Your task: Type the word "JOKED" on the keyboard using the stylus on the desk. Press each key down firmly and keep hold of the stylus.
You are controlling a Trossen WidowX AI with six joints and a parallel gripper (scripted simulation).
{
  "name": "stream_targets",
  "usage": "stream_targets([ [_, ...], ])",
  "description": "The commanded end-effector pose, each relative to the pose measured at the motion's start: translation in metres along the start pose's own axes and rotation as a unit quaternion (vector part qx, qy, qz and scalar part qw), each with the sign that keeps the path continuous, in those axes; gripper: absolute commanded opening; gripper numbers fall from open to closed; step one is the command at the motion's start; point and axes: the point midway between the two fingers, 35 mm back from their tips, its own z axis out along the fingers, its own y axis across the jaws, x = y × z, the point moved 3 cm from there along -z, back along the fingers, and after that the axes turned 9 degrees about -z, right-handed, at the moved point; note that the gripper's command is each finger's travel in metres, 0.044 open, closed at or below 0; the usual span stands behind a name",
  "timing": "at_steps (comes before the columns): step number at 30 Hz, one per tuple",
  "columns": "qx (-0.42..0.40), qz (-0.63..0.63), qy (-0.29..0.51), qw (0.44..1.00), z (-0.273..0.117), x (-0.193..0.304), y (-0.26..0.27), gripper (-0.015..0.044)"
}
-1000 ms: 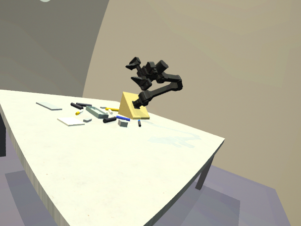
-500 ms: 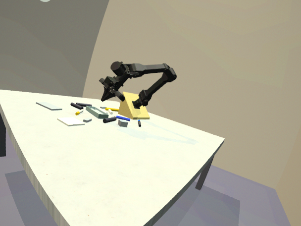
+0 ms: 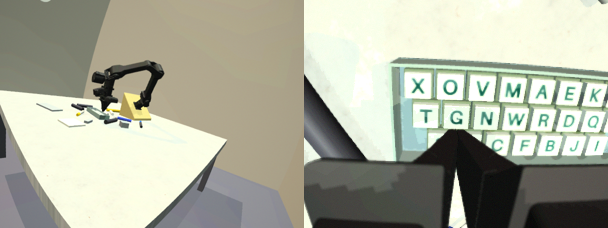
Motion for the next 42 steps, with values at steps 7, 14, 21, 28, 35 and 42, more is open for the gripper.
stream_targets([
  [7,0.000,-0.003,-0.002,1.000,-0.002,0.007,-0.062,0.0000],
  [14,0.000,-0.003,-0.002,1.000,-0.002,0.008,-0.065,0.0000],
  [21,0.000,-0.003,-0.002,1.000,-0.002,0.009,-0.076,0.0000],
  [28,0.001,-0.003,-0.002,1.000,-0.002,0.018,-0.131,0.0000],
  [35,0.001,-0.003,-0.002,1.000,-0.002,0.018,-0.131,0.0000],
  [42,0.001,-0.003,-0.002,1.000,-0.002,0.034,-0.111,0.0000],
])
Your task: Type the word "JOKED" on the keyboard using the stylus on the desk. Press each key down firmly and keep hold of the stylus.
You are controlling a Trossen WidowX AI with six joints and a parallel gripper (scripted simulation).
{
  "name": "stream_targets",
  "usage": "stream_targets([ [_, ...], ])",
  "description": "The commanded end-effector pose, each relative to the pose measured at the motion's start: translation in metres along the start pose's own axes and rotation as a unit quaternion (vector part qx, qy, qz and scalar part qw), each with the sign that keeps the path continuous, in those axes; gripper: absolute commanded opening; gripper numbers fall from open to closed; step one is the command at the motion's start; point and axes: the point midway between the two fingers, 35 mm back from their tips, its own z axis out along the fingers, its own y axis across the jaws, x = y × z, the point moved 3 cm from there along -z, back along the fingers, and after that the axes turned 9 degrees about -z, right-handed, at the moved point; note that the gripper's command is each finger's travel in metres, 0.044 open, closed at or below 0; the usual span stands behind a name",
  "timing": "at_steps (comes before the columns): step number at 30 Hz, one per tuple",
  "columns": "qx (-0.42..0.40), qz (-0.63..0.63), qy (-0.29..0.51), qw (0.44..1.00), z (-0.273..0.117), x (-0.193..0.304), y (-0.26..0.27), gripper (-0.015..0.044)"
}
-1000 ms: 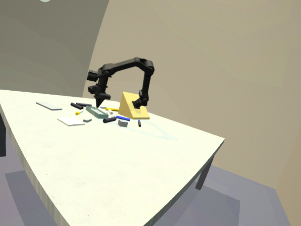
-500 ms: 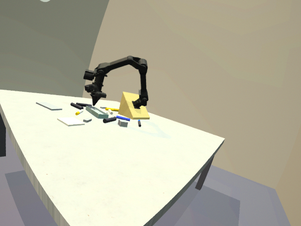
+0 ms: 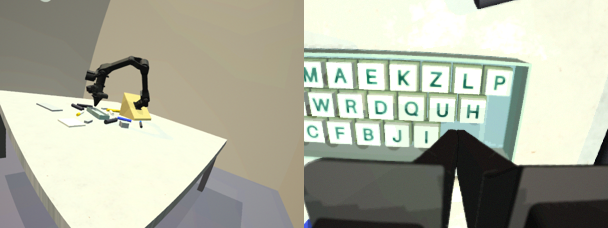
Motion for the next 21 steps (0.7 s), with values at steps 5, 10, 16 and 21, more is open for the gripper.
stream_targets([
  [5,-0.002,0.002,0.002,1.000,0.000,0.021,0.025,0.0000],
  [10,-0.002,0.002,0.002,1.000,0.000,0.021,0.025,0.0000],
  [16,-0.002,0.002,0.002,1.000,0.000,0.010,0.080,0.0000],
  [21,-0.004,0.002,0.003,1.000,0.000,0.008,0.103,0.0000],
])
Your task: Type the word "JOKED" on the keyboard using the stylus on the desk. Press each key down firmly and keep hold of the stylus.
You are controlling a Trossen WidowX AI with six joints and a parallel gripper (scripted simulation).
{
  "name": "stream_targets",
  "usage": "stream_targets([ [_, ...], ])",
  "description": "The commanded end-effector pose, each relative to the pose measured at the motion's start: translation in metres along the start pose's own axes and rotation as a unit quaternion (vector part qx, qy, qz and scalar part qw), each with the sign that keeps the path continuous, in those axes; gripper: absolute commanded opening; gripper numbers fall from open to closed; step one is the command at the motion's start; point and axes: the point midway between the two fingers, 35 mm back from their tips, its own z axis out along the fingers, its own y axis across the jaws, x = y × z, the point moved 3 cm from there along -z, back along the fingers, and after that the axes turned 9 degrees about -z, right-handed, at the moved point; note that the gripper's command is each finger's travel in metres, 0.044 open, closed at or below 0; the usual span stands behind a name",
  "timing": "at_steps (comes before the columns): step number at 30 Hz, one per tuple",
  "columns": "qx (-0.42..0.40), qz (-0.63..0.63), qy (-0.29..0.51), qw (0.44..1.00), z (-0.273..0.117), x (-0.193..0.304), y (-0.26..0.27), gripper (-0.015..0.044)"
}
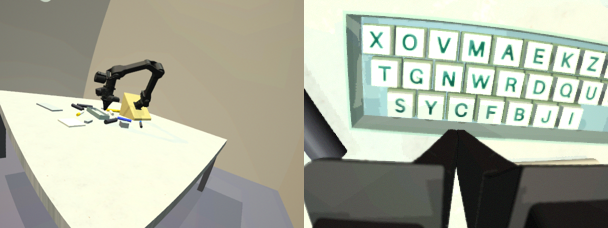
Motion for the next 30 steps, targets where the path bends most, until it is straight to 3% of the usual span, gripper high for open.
stream_targets([
  [1,-0.002,0.015,0.001,1.000,0.000,0.003,0.002,0.0000],
  [10,-0.002,0.015,0.001,1.000,-0.003,0.003,0.002,0.0000],
  [16,-0.001,0.016,0.001,1.000,-0.061,0.003,0.002,0.0000],
  [24,-0.001,0.018,-0.005,1.000,-0.056,0.002,0.000,0.0000],
  [27,-0.004,0.024,0.002,1.000,-0.055,0.004,0.000,0.0079],
  [30,-0.054,0.132,0.078,0.987,-0.036,0.032,0.005,0.0150],
])
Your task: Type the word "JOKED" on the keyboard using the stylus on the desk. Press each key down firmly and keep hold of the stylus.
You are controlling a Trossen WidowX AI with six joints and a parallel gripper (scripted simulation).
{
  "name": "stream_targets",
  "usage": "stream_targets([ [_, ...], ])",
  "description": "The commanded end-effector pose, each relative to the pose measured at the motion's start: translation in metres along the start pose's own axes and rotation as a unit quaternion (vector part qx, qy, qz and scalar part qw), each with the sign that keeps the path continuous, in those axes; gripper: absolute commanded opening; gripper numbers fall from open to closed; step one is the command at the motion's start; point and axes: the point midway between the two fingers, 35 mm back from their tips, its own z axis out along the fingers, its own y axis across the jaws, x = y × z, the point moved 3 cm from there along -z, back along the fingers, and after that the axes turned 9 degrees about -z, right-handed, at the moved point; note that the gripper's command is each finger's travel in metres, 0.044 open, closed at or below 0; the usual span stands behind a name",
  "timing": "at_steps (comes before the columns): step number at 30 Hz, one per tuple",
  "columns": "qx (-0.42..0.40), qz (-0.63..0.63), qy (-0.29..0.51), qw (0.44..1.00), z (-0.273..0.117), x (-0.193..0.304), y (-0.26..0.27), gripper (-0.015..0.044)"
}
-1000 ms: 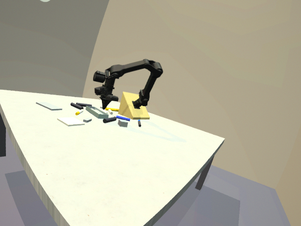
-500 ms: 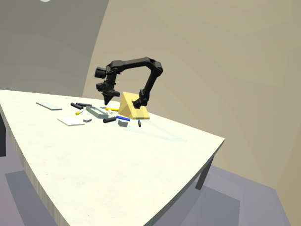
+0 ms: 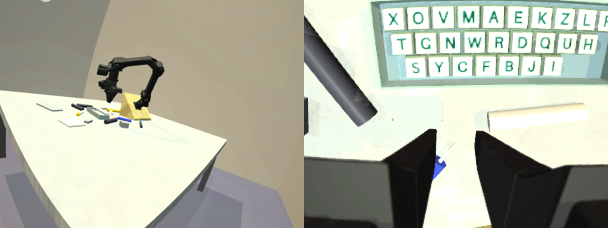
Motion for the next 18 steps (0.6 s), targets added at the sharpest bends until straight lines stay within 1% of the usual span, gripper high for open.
stream_targets([
  [1,-0.051,0.122,0.088,0.987,0.023,0.032,0.001,0.0150],
  [3,-0.083,0.215,0.157,0.960,0.033,0.053,0.006,0.0150],
  [5,-0.101,0.275,0.201,0.935,0.037,0.066,0.011,0.0150],
  [18,-0.103,0.282,0.206,0.931,0.043,0.067,0.012,0.0150],
])
